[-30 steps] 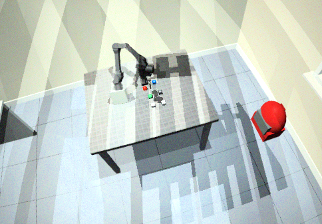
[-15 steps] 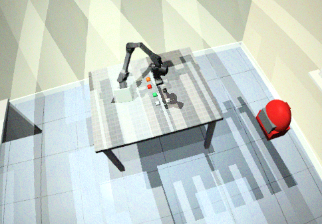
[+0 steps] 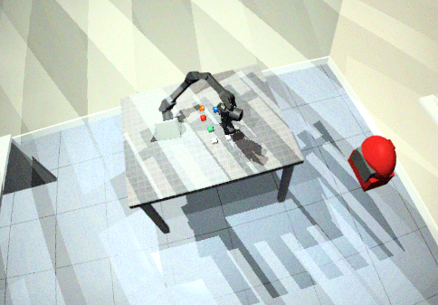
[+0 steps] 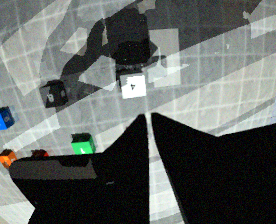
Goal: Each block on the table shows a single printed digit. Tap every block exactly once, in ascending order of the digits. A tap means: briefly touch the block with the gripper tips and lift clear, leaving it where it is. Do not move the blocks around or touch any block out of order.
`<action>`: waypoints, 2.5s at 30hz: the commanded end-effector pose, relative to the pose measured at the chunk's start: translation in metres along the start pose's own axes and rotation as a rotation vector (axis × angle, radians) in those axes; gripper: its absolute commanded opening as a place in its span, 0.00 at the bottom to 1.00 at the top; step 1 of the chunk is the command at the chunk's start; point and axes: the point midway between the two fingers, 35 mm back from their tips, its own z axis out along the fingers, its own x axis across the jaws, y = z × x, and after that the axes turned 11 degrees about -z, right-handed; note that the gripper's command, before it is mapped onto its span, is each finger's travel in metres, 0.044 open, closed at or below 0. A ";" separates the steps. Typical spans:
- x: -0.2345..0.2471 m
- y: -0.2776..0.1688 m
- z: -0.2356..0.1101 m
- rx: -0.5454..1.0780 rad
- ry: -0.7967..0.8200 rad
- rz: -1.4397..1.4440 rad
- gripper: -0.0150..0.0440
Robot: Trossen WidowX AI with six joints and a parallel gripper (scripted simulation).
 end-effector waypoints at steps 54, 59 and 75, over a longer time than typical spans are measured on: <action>0.001 0.002 -0.008 0.002 -0.001 -0.011 0.29; 0.012 -0.038 -0.010 0.004 -0.002 -0.009 0.29; 0.029 -0.079 0.074 0.004 0.003 -0.009 0.29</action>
